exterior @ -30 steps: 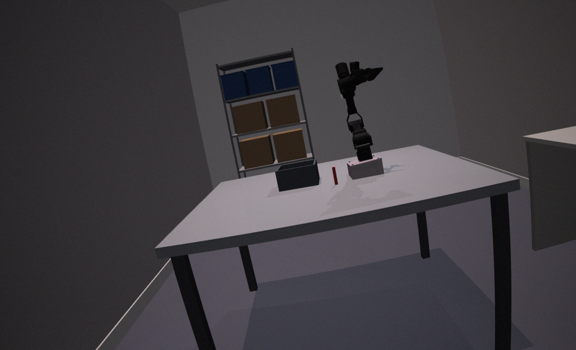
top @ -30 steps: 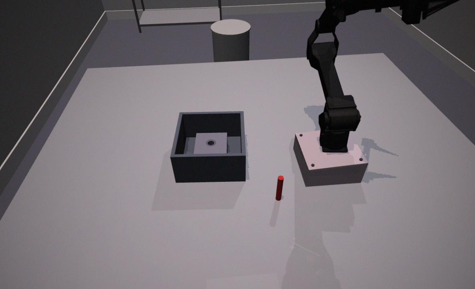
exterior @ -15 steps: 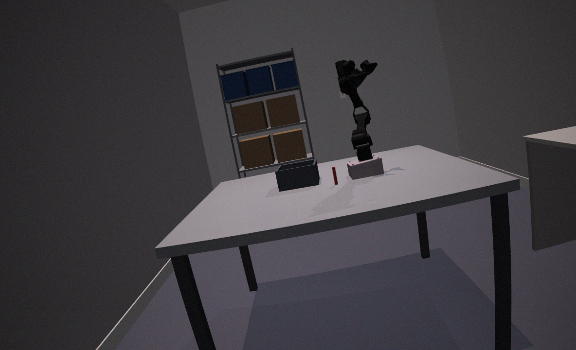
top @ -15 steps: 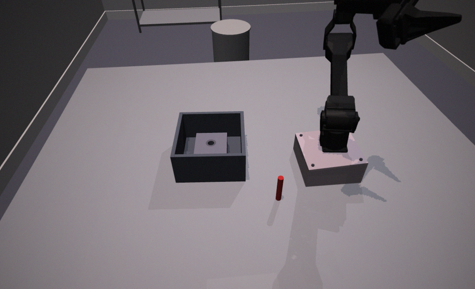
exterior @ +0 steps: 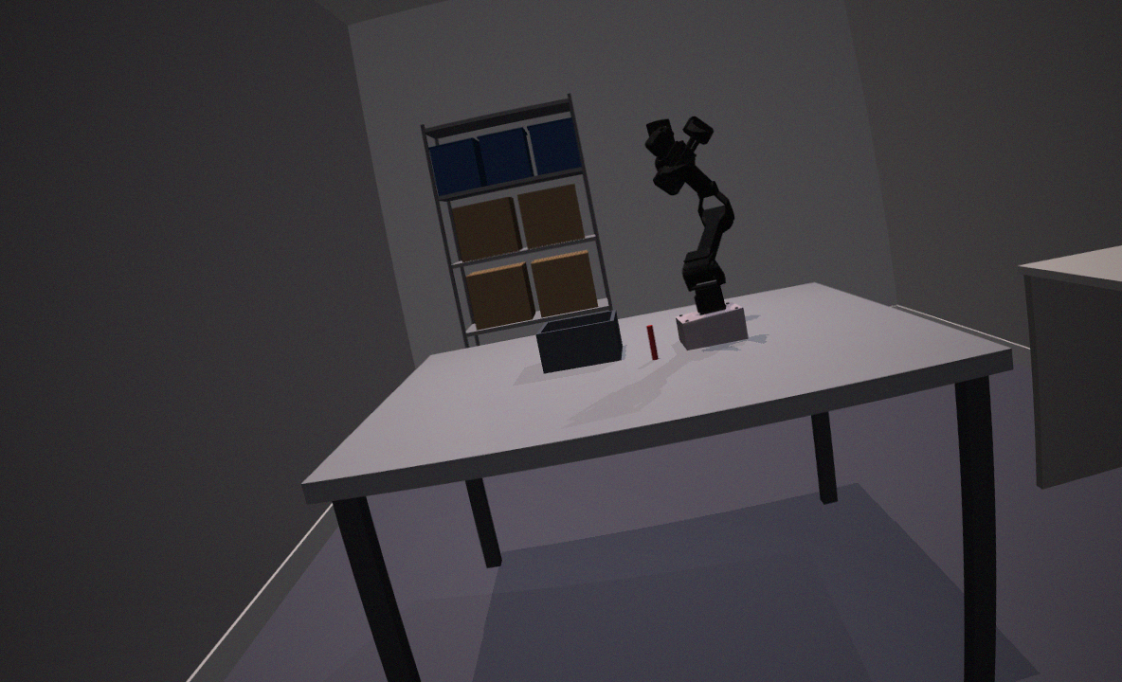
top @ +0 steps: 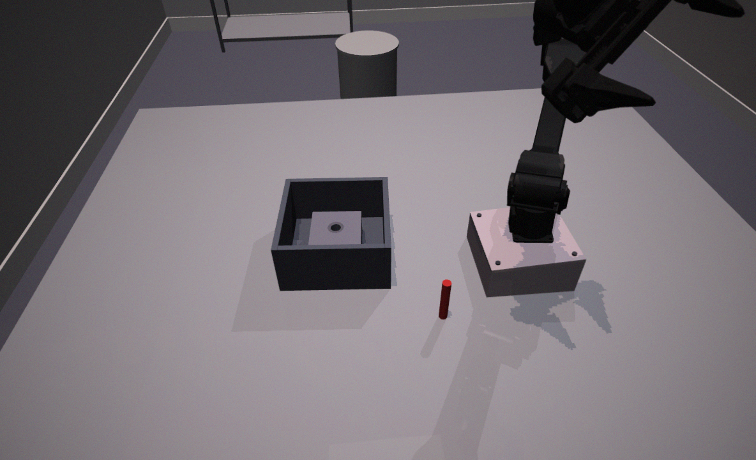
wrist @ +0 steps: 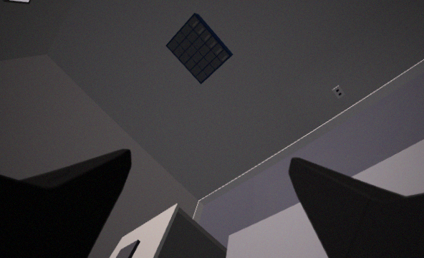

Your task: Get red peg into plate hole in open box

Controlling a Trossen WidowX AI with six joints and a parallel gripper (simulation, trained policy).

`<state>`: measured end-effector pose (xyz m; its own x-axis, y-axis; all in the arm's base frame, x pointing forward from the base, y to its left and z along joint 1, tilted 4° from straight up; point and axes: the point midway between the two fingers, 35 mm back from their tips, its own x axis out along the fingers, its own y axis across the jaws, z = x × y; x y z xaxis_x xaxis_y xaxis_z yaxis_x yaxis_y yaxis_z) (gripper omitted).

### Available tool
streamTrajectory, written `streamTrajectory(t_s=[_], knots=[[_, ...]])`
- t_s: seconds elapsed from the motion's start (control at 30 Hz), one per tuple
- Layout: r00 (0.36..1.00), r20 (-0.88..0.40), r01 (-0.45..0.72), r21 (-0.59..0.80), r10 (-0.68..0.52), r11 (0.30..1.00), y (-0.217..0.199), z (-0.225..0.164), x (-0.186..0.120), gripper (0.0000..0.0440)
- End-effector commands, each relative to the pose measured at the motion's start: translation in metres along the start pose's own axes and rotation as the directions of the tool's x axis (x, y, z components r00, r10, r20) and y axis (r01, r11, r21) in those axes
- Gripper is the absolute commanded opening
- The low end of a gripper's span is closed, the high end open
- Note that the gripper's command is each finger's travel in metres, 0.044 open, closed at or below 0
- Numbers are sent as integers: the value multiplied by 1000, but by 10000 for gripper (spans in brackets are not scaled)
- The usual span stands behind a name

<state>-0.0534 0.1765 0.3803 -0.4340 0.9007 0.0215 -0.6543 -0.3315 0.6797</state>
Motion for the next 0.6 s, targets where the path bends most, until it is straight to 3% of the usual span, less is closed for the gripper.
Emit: streamTrajectory(t_s=[0.0, 0.27, 0.57], knots=[[995, 37, 89, 74, -92, 993, -19, 9, 3, 440], [948, 87, 276, 250, -305, 928, -67, 22, 3, 440], [843, 89, 441, 449, -530, 777, -122, 26, -9, 440]])
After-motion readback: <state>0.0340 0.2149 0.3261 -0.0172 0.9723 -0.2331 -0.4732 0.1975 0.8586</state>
